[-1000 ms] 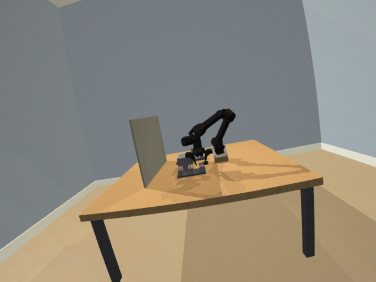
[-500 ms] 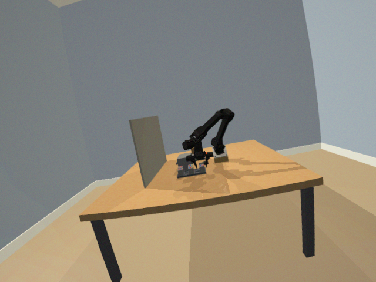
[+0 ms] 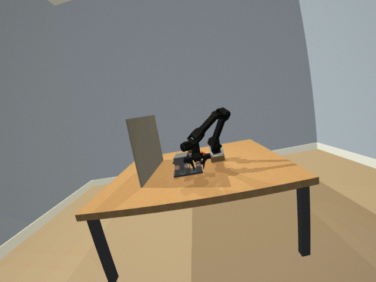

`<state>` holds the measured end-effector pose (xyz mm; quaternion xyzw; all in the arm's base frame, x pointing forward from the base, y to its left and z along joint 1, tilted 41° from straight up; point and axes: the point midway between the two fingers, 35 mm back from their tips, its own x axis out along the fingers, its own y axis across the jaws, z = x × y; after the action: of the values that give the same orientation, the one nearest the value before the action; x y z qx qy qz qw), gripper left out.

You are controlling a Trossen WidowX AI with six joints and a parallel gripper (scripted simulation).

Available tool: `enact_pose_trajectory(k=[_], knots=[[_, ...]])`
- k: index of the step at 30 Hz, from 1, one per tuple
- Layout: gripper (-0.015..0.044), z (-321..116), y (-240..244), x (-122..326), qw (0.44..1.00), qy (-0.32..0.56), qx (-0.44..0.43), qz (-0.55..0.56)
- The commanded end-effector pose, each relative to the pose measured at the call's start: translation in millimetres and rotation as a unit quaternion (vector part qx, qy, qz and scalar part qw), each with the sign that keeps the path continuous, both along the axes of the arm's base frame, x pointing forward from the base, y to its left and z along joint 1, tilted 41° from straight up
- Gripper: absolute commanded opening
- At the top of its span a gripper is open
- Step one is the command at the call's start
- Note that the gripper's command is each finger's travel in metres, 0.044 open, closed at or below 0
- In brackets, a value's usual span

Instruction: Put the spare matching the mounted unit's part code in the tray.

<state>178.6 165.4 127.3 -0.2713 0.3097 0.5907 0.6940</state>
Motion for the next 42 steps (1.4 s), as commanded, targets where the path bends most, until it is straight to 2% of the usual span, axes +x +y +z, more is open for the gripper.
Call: enact_pose_trajectory(k=[1, 4, 11, 16, 25, 42], knots=[[0.0247, 0.2, 0.0, 0.1, 1.0, 0.0, 0.0, 0.0], [0.0169, 0.2, 0.0, 0.1, 1.0, 0.0, 0.0, 0.0], [0.0122, 0.2, 0.0, 0.1, 1.0, 0.0, 0.0, 0.0], [0.0, 0.2, 0.0, 0.1, 1.0, 0.0, 0.0, 0.0], [0.0, 2.2, -2.1, 0.4, 1.0, 0.0, -0.001, 0.0], [0.0, 57.8, -51.7, -8.2, 1.0, 0.002, -0.004, -0.003]])
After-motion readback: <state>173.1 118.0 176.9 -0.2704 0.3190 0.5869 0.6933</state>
